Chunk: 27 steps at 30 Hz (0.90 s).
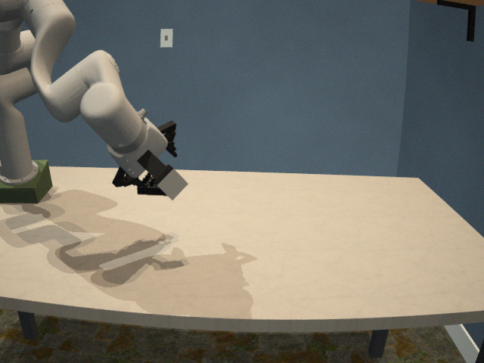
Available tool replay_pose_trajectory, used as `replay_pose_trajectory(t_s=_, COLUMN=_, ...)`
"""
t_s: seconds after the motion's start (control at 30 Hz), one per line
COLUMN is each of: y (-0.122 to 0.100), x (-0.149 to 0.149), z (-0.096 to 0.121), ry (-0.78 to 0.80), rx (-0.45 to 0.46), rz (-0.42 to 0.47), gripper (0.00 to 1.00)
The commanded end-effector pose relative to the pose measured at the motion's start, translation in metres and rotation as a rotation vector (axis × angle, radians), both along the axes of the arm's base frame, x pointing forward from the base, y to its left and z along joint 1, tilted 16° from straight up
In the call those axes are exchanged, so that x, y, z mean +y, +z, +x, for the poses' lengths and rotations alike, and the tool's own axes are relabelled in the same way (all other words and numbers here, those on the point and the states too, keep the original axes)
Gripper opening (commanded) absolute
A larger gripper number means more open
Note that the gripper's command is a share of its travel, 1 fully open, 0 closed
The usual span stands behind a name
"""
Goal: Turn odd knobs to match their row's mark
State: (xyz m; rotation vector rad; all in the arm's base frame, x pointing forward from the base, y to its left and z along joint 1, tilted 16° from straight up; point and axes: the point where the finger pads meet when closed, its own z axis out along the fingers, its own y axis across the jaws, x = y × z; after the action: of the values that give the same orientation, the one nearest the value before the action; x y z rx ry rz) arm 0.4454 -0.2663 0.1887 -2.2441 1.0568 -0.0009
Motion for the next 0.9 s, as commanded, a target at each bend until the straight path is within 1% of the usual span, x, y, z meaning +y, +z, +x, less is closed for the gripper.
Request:
replay_pose_trajectory(t_s=0.0, y=-0.016, x=0.015, z=0.001, ry=0.017, rx=0.073, rz=-0.026, gripper=1.00)
replay_pose_trajectory(t_s=0.03, y=-0.016, x=0.015, z=0.001, ry=0.017, rx=0.073, rz=-0.026, gripper=1.00)
replay_pose_trajectory(t_s=0.07, y=-0.029, x=0.027, z=-0.001, ry=0.038, rx=0.128, rz=-0.052, gripper=1.00)
replay_pose_trajectory(t_s=0.1, y=-0.034, x=0.032, z=-0.001, ry=0.047, rx=0.150, rz=-0.064, gripper=1.00)
replay_pose_trajectory(t_s=0.43, y=-0.034, x=0.032, z=-0.001, ry=0.047, rx=0.150, rz=-0.064, gripper=1.00)
replay_pose_trajectory(t_s=0.47, y=-0.047, x=0.043, z=-0.003, ry=0.069, rx=0.201, rz=-0.095, gripper=1.00)
replay_pose_trajectory(t_s=0.5, y=-0.052, x=0.048, z=-0.004, ry=0.079, rx=0.221, rz=-0.110, gripper=1.00)
replay_pose_trajectory(t_s=0.83, y=-0.052, x=0.048, z=-0.004, ry=0.079, rx=0.221, rz=-0.110, gripper=1.00)
replay_pose_trajectory(t_s=0.87, y=-0.063, x=0.060, z=-0.006, ry=0.103, rx=0.268, rz=-0.147, gripper=1.00)
